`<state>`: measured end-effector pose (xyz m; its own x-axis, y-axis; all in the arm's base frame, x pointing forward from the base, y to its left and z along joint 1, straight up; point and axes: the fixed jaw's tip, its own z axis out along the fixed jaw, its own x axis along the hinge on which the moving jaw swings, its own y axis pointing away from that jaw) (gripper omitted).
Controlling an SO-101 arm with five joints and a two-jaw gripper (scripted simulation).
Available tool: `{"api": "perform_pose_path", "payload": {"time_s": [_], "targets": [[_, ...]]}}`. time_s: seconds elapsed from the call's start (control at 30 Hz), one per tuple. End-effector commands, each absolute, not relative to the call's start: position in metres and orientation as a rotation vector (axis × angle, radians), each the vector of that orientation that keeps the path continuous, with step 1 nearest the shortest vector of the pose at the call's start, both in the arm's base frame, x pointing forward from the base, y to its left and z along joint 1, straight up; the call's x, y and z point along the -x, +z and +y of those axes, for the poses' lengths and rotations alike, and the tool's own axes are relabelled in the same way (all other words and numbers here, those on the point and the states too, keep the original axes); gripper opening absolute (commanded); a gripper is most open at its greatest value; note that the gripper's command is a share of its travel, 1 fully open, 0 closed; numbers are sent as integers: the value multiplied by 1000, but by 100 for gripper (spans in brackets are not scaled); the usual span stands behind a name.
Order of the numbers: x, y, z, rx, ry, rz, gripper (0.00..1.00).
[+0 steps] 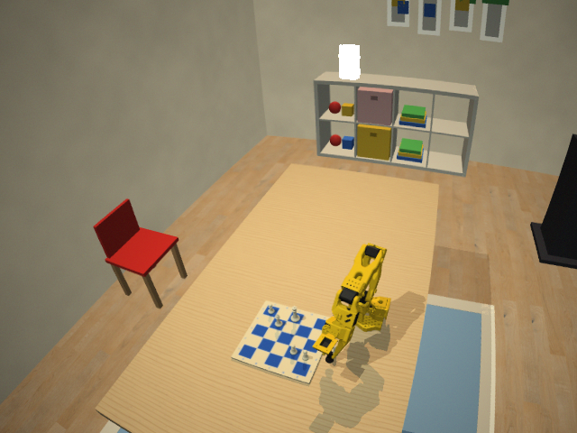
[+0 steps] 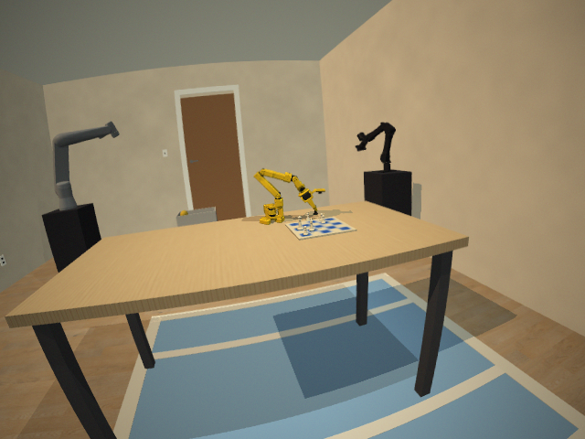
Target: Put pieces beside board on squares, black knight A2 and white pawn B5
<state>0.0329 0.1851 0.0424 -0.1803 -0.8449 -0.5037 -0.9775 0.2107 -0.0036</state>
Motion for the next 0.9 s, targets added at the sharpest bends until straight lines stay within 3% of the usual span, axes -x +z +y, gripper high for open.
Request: {"api": "perform_pose_path", "payload": {"time_s": [0.0, 0.87], "targets": [[-34, 57, 186, 1683, 462, 2081, 0], [-34, 88, 185, 1683, 462, 2081, 0]]}}
